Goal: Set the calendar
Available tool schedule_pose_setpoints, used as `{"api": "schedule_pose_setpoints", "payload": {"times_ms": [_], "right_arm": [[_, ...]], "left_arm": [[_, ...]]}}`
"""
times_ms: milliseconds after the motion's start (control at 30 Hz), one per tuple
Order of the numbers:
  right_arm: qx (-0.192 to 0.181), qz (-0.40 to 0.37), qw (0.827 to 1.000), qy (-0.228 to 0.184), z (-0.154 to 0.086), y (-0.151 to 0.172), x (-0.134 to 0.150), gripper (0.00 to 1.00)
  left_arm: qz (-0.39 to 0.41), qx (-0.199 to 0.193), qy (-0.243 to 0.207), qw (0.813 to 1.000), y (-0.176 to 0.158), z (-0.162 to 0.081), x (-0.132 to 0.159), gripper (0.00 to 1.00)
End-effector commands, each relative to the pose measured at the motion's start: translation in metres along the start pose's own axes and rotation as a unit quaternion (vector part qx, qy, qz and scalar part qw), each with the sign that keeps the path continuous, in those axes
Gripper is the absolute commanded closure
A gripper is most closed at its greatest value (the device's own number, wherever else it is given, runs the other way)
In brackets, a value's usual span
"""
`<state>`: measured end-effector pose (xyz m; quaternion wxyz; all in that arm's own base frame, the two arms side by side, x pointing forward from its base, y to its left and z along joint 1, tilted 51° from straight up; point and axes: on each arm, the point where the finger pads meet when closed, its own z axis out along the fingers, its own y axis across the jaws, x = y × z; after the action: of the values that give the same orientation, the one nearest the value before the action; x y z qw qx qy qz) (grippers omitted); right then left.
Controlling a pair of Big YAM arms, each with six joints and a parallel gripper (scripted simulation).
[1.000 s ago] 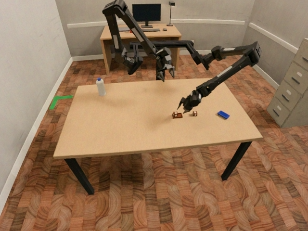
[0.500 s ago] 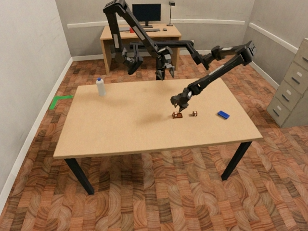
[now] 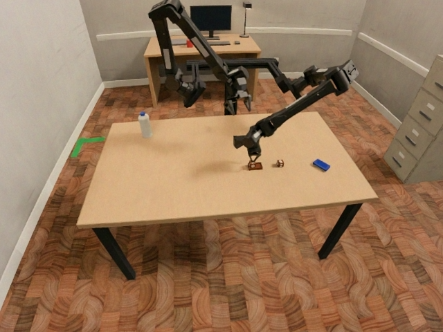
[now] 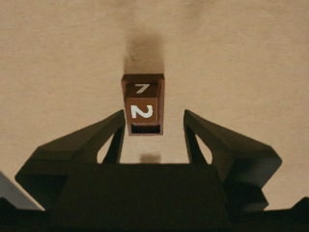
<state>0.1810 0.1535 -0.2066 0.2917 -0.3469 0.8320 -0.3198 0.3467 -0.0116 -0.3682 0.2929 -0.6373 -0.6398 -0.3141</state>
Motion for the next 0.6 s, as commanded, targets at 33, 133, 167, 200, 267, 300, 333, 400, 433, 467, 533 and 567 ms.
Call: {"api": "schedule_pose_setpoints", "payload": {"times_ms": [33,133,167,200,267,300,333,400,433,467,533,567], "right_arm": [[-0.006,0.025,1.000,-0.012,-0.002,0.012,-0.023,0.00],[-0.004,0.018,1.000,-0.007,-0.001,0.007,-0.012,0.00],[-0.004,0.018,1.000,-0.007,-0.001,0.007,-0.012,0.00],[-0.004,0.018,1.000,-0.007,-0.001,0.007,-0.012,0.00],[-0.004,0.018,1.000,-0.007,-0.001,0.007,-0.012,0.00],[-0.004,0.018,1.000,-0.007,-0.001,0.007,-0.012,0.00],[-0.004,0.018,1.000,-0.007,-0.001,0.007,-0.012,0.00],[-0.004,0.018,1.000,-0.007,-0.001,0.007,-0.012,0.00],[-0.004,0.018,1.000,-0.007,-0.001,0.007,-0.012,0.00],[-0.004,0.018,1.000,-0.007,-0.001,0.007,-0.012,0.00],[-0.004,0.018,1.000,-0.007,-0.001,0.007,-0.012,0.00],[-0.004,0.018,1.000,-0.007,-0.001,0.007,-0.012,0.00]], "left_arm": [[-0.004,-0.011,-0.004,1.000,0.019,-0.008,0.001,0.45],[-0.004,-0.010,-0.005,1.000,0.019,-0.008,0.001,0.45],[-0.004,-0.010,-0.005,1.000,0.019,-0.008,0.001,0.45],[-0.009,-0.007,-0.006,1.000,0.022,-0.001,0.005,0.45],[-0.009,-0.007,-0.006,1.000,0.024,0.002,0.006,0.45],[-0.009,-0.007,-0.006,1.000,0.025,0.003,0.006,0.45],[-0.009,-0.007,-0.005,1.000,0.026,0.005,0.006,0.45],[-0.009,-0.007,-0.005,1.000,0.027,0.006,0.007,0.45],[-0.009,-0.007,-0.005,1.000,0.027,0.006,0.007,0.45],[-0.008,-0.005,-0.005,1.000,0.026,0.009,0.006,0.45],[-0.002,-0.001,-0.002,1.000,0.019,0.017,0.005,0.45],[-0.002,-0.001,-0.002,1.000,0.019,0.018,0.005,0.45]]}}
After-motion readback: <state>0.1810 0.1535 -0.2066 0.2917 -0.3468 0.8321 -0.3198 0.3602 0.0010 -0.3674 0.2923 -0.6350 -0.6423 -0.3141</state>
